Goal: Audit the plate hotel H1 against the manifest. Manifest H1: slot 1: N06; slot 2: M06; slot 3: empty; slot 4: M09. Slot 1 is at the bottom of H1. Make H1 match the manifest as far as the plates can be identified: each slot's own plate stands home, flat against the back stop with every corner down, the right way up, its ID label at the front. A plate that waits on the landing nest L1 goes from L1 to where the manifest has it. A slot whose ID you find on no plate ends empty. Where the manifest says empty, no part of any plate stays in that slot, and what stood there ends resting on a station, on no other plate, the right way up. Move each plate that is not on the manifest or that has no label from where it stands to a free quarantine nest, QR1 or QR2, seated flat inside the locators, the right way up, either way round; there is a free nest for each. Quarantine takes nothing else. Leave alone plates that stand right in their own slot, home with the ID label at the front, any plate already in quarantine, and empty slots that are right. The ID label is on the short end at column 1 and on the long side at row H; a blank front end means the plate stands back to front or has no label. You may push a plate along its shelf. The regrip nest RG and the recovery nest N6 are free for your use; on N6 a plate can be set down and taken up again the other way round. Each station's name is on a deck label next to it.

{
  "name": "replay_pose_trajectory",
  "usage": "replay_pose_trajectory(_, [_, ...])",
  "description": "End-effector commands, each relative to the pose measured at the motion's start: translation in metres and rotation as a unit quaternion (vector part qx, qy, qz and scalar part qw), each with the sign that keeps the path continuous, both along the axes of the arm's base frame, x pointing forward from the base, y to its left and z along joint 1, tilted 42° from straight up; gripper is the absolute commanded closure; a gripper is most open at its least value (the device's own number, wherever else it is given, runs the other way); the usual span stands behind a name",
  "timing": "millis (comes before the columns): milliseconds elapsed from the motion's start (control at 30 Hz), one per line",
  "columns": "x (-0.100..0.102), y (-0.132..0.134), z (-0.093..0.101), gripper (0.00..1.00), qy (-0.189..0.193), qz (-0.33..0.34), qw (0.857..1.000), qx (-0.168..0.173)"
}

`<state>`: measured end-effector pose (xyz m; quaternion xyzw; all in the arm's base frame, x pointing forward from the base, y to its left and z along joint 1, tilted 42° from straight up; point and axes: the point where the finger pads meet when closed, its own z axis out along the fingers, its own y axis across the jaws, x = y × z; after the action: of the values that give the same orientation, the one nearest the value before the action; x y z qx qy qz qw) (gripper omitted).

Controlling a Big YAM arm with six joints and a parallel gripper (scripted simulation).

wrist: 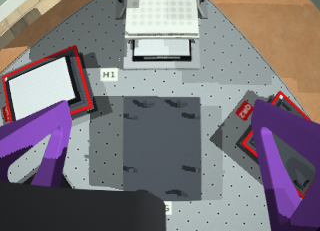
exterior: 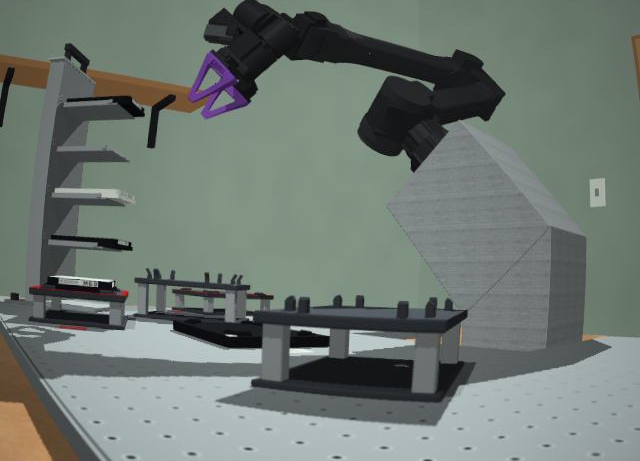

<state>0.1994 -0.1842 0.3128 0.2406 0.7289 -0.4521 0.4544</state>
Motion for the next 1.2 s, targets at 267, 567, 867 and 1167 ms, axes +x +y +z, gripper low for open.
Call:
replay_pose_trajectory(267, [0.008, -0.009, 0.045, 0.0, -0.031, -0.001, 0.999, -0.015])
replay_pose_trajectory(567, [0.016, -0.015, 0.051, 0.0, -0.031, -0.001, 0.999, -0.016])
replay_pose_trajectory(867, [0.023, -0.022, 0.057, 0.0, -0.031, -0.001, 0.999, -0.017])
replay_pose_trajectory(1167, [0.029, -0.027, 0.062, 0.0, -0.03, -0.001, 0.999, -0.018])
